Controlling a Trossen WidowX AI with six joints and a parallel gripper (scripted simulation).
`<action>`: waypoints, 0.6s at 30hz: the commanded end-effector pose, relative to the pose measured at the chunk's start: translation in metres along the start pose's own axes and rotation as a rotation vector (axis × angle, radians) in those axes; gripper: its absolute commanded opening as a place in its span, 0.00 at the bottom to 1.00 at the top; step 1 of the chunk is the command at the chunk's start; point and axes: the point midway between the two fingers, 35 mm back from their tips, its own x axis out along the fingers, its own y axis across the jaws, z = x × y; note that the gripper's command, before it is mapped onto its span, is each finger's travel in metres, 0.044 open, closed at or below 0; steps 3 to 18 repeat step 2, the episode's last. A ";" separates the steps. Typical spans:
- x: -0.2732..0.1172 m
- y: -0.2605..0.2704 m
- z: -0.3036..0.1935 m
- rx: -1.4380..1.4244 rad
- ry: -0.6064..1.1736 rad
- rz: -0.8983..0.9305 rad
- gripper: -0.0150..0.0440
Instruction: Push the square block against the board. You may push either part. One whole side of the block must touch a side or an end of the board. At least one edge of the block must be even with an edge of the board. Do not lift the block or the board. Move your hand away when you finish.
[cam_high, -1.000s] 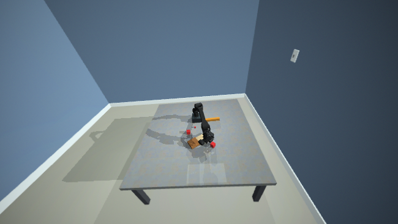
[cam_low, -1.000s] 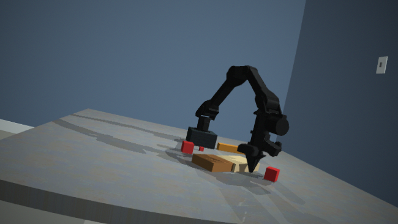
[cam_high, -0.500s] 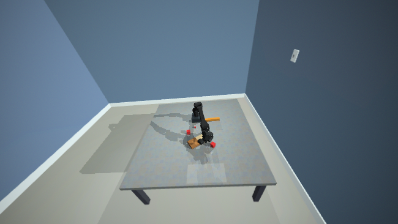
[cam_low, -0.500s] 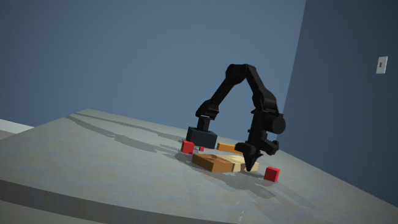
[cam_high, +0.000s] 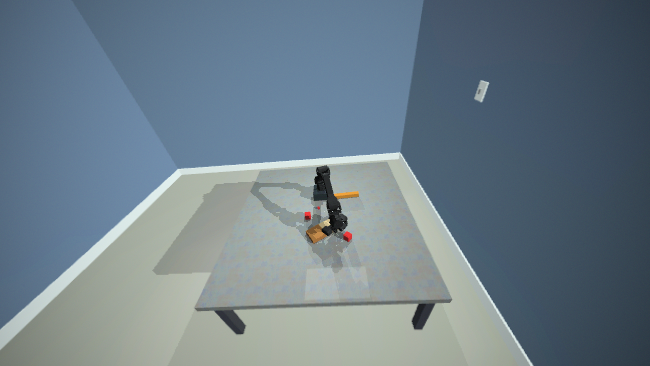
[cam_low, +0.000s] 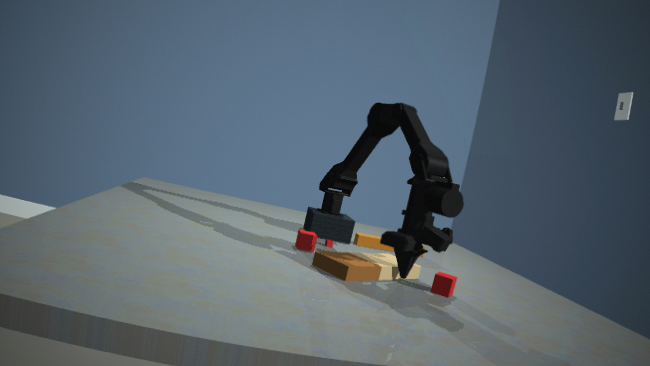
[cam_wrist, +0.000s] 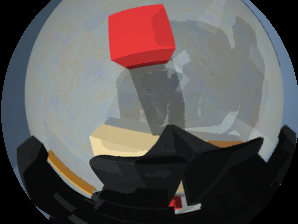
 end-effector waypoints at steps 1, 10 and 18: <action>0.001 -0.001 0.005 -0.002 0.006 0.000 0.25; 0.001 -0.001 0.006 -0.002 0.006 0.000 0.25; 0.001 -0.001 0.006 -0.002 0.006 0.000 0.25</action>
